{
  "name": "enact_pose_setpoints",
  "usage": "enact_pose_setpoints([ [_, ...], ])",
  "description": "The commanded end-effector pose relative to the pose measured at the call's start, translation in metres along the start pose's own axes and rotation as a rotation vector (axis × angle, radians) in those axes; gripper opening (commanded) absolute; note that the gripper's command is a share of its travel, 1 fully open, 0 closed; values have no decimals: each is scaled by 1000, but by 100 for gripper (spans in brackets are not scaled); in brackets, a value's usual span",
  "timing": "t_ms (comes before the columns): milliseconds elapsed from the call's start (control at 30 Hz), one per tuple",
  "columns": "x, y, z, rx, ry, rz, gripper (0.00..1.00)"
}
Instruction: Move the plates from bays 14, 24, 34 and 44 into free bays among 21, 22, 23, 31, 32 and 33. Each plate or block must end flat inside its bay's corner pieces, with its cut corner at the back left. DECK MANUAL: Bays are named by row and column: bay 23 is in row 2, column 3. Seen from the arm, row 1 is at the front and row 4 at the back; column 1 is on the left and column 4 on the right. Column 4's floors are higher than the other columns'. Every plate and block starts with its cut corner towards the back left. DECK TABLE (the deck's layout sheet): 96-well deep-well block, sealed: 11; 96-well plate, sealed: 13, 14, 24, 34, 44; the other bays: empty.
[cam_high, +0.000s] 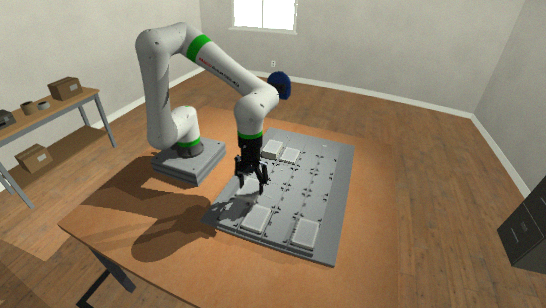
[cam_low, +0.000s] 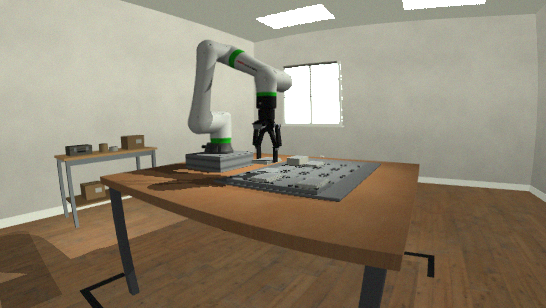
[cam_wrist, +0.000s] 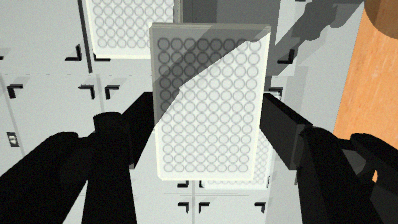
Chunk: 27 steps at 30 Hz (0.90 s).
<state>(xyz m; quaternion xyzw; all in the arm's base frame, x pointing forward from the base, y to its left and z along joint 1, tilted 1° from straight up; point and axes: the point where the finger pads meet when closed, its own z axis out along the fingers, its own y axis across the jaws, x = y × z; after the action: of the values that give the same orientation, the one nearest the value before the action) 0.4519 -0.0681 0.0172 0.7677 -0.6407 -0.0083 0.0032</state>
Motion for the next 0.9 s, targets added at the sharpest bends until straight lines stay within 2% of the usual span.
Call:
enact_pose_setpoints([
  [0, -9, -5, -1, 2, 1, 0, 10],
  [867, -68, -30, -1, 2, 1, 0, 10],
])
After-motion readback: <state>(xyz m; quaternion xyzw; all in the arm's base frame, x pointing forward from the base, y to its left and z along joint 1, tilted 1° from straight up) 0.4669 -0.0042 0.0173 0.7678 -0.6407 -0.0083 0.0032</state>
